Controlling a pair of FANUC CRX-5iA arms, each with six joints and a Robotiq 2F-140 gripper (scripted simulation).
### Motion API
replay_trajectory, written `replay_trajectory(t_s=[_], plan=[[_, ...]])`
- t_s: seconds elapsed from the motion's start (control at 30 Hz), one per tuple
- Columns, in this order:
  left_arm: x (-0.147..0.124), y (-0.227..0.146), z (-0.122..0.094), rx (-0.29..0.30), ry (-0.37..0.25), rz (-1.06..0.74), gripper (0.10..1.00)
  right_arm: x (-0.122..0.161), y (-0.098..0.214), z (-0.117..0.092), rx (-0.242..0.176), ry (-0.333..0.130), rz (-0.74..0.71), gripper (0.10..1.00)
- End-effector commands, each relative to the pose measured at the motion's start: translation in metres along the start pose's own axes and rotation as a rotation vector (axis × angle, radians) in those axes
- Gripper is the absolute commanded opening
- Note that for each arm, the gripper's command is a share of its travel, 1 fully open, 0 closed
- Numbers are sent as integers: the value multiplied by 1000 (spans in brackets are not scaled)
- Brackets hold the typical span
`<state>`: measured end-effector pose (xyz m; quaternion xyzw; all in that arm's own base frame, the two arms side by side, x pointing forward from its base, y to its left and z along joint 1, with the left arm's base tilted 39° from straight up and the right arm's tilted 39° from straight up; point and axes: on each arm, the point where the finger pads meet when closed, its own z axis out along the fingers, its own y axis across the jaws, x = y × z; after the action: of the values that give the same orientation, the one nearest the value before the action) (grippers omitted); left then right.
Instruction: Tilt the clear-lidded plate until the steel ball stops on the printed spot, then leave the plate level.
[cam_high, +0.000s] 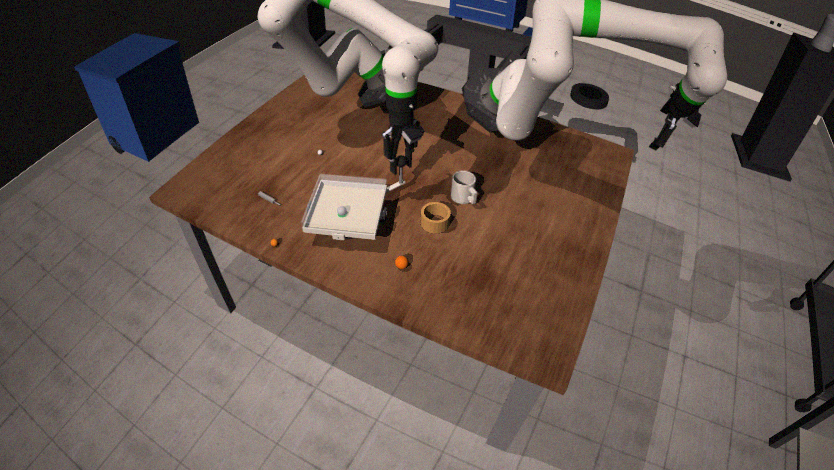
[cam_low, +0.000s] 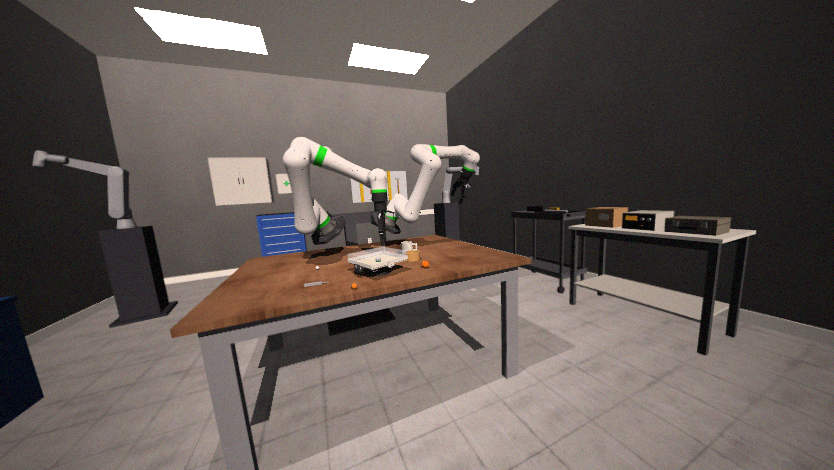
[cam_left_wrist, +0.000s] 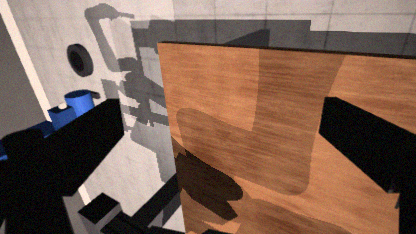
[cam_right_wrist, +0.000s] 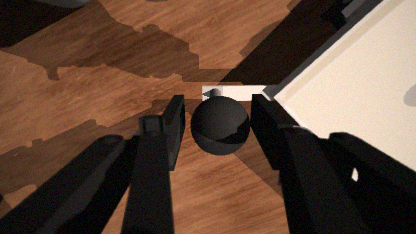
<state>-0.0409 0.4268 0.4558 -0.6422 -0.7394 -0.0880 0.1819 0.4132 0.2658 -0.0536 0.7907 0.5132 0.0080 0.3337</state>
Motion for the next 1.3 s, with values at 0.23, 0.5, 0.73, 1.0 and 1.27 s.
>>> replay_trajectory(t_s=[0.23,0.5,0.73,1.0,1.27], plan=[[0,0,-1,0,2,0,1000,1,0,-1,0,2,0,424],[0,0,-1,0,2,0,1000,1,0,-1,0,2,0,424],[0,0,-1,0,2,0,1000,1,0,-1,0,2,0,424],[0,0,-1,0,2,0,1000,1,0,-3,0,2,0,424],[0,0,-1,0,2,0,1000,1,0,-11,0,2,0,424]])
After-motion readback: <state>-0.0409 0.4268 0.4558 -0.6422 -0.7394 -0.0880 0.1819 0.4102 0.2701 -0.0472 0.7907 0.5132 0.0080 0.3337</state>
